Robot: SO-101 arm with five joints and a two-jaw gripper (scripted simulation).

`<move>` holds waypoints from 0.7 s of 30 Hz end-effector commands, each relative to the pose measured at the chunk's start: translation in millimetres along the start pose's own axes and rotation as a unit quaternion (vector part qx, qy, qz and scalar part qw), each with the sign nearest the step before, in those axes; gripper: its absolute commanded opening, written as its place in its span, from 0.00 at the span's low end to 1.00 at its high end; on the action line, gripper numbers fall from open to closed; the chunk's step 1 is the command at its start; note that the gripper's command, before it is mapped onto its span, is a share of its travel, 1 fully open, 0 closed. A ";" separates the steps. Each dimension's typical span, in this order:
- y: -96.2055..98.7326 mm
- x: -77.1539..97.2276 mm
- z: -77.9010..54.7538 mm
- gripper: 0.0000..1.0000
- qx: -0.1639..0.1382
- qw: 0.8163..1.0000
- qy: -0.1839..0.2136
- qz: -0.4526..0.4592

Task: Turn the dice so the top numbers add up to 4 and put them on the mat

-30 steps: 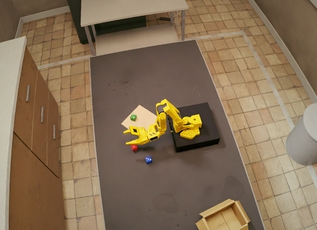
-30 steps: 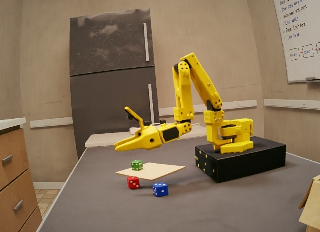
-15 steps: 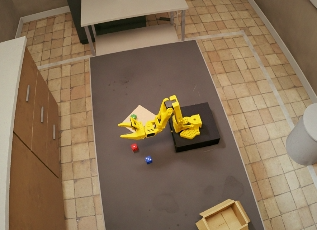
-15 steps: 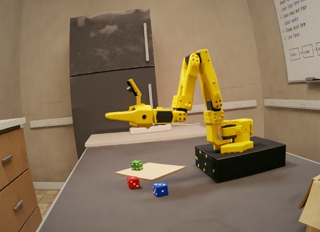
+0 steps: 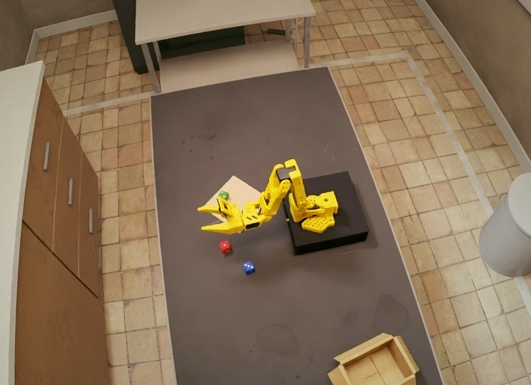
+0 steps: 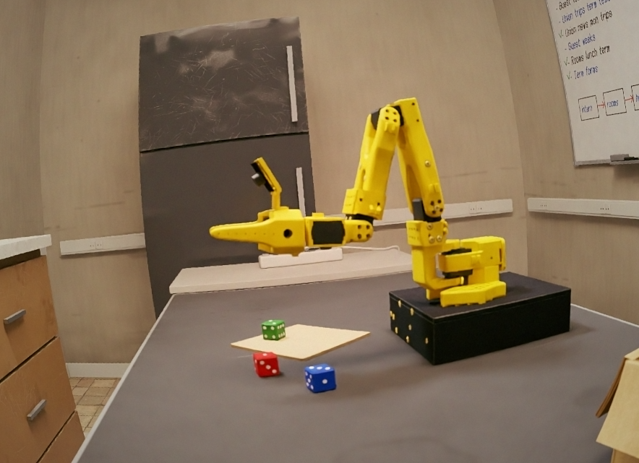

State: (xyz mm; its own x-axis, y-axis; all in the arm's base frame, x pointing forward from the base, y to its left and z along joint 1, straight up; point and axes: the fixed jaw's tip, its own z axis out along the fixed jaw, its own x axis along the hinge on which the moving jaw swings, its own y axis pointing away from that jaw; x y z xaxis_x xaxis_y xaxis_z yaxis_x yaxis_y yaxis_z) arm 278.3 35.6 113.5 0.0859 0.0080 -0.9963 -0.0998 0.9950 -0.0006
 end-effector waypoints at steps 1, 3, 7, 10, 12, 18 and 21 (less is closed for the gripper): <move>-1.1 -3.3 3.3 0.31 0.002 1.000 -0.001 -0.005; -0.9 -1.9 5.2 0.31 0.002 1.000 0.005 -0.004; -0.7 -0.1 7.6 0.31 0.001 1.000 0.014 -0.004; -0.4 3.1 11.8 0.31 0.001 1.000 0.030 -0.004; -0.1 5.6 14.9 0.31 0.000 0.999 0.042 -0.004; 1.1 13.7 25.6 0.31 -0.002 0.996 0.090 -0.004; 1.6 16.5 29.2 0.31 -0.003 0.994 0.109 -0.004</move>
State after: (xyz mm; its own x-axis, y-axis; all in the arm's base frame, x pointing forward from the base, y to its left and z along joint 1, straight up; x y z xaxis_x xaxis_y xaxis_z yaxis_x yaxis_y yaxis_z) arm 303.0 38.1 95.1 -0.1128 -0.0119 -0.9935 -0.0997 0.9950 -0.0006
